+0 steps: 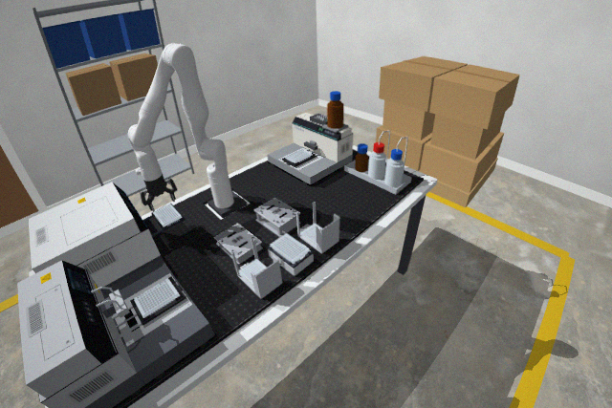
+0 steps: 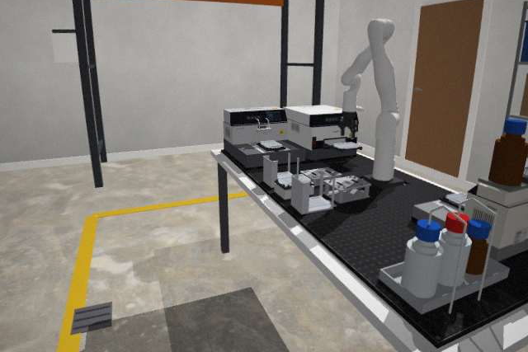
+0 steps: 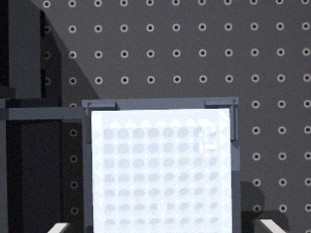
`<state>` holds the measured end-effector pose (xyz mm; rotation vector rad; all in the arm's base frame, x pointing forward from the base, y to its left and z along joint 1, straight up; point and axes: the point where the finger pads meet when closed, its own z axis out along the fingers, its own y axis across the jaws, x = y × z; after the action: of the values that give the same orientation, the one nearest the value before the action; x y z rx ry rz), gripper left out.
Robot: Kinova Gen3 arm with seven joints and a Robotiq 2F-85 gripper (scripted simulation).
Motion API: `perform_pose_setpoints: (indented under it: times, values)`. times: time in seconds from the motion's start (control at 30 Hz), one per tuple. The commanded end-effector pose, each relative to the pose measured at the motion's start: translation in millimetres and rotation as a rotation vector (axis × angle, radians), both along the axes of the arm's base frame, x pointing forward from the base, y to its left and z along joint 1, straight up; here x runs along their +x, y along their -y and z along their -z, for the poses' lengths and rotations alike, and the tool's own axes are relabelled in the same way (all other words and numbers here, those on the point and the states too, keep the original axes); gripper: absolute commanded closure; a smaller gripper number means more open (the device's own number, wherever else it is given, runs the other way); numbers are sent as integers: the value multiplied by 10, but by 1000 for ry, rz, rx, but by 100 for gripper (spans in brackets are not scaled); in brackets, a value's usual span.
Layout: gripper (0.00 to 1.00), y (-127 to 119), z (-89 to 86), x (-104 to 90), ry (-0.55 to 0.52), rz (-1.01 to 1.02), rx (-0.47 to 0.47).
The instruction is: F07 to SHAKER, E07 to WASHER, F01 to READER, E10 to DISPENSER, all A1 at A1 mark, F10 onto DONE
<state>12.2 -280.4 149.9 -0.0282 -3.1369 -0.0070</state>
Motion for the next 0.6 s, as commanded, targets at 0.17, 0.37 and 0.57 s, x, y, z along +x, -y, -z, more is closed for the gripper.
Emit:
perform_pose_setpoints:
  times: [0.17, 0.37, 0.57]
  values:
    - [0, 4, 85, 1, 1, 0, -1]
    - [0, 4, 143, 0, 1, 0, -1]
    - [0, 4, 143, 0, 1, 0, -1]
